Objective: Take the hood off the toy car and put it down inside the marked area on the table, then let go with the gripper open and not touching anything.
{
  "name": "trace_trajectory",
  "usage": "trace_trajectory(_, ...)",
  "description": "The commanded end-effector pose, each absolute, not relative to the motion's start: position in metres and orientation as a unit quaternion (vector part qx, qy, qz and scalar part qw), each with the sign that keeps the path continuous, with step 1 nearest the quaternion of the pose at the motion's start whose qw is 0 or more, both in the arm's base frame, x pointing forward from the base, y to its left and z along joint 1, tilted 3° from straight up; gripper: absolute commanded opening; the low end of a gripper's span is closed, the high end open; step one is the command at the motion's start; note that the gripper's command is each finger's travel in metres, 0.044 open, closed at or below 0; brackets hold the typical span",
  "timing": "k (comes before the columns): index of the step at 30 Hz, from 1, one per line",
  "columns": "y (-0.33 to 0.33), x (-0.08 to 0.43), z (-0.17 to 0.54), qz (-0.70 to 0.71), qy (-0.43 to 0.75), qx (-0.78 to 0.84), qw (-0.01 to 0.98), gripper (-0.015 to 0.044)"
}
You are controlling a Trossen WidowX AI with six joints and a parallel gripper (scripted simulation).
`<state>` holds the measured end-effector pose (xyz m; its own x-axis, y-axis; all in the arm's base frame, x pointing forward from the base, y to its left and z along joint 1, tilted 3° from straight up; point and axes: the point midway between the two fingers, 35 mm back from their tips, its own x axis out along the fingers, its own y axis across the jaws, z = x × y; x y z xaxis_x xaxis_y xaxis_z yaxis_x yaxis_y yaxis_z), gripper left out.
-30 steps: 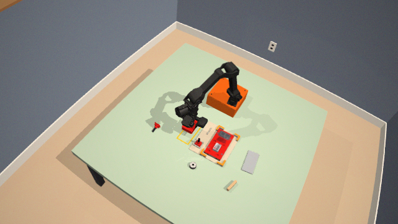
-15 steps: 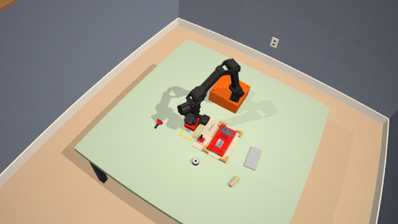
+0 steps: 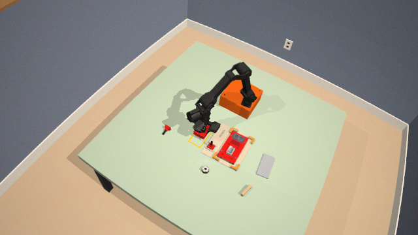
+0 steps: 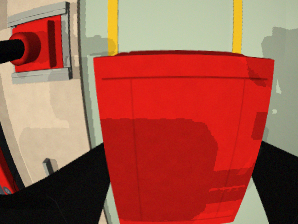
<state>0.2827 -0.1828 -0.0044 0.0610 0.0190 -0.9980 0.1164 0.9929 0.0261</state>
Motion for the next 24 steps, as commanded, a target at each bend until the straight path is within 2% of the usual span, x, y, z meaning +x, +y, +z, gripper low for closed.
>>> trace_trajectory(1, -0.1808, 0.2808, -0.0097, -0.033, 0.686, 0.053, 0.725, 0.0000)
trace_trajectory(24, -0.1805, 0.2812, -0.0190, -0.033, 0.686, 0.053, 0.725, 0.0000)
